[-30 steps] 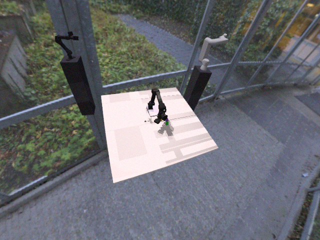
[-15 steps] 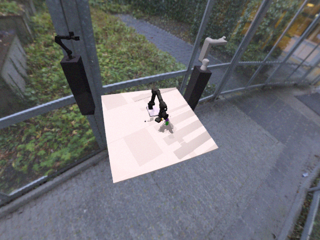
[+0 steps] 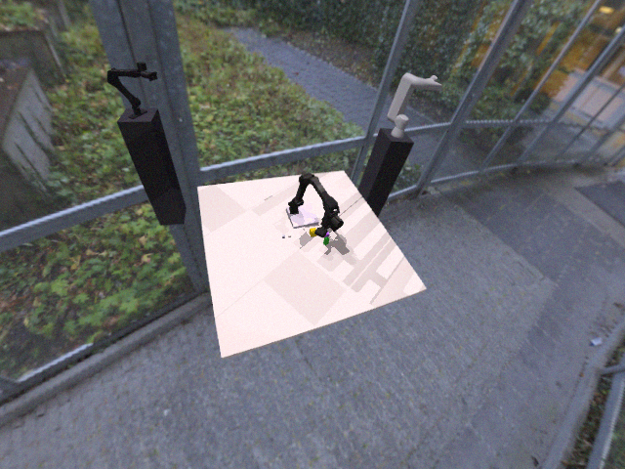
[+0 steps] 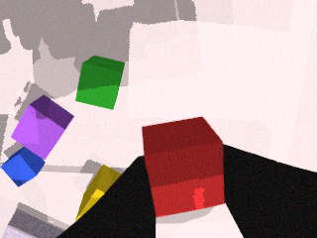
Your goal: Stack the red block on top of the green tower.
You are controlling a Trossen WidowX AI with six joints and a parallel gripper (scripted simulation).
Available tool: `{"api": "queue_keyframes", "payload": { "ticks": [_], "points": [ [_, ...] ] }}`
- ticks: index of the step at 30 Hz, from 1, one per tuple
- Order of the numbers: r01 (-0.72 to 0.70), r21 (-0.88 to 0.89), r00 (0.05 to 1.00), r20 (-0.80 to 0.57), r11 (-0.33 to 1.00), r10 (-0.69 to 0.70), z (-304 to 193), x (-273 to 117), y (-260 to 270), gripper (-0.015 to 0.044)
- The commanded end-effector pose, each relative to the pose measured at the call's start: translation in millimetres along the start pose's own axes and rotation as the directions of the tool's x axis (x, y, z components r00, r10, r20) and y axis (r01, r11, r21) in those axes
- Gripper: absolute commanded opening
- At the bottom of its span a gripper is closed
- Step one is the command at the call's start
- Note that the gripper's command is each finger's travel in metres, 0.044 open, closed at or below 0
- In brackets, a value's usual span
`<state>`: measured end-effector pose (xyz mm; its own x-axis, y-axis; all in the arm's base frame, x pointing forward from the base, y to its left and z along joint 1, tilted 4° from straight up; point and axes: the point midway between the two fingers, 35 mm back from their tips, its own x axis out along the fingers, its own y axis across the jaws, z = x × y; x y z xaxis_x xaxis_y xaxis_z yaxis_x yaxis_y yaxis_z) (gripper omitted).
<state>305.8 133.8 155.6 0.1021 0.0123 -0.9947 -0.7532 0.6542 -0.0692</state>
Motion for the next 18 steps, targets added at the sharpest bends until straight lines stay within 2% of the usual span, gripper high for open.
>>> {"api": "queue_keyframes", "payload": {
  "ticks": [1,10,18],
  "points": [
    [0.006,-0.001,1.000,0.001,1.000,-0.006,12.0,-1.9,18.4,0.0000],
    [0.006,-0.003,1.000,0.000,1.000,-0.006,20.1,0.7,40.6,0.0000],
    [0.006,-0.003,1.000,0.000,1.000,-0.006,19.4,31.0,40.2,0.0000]
  ]
}}
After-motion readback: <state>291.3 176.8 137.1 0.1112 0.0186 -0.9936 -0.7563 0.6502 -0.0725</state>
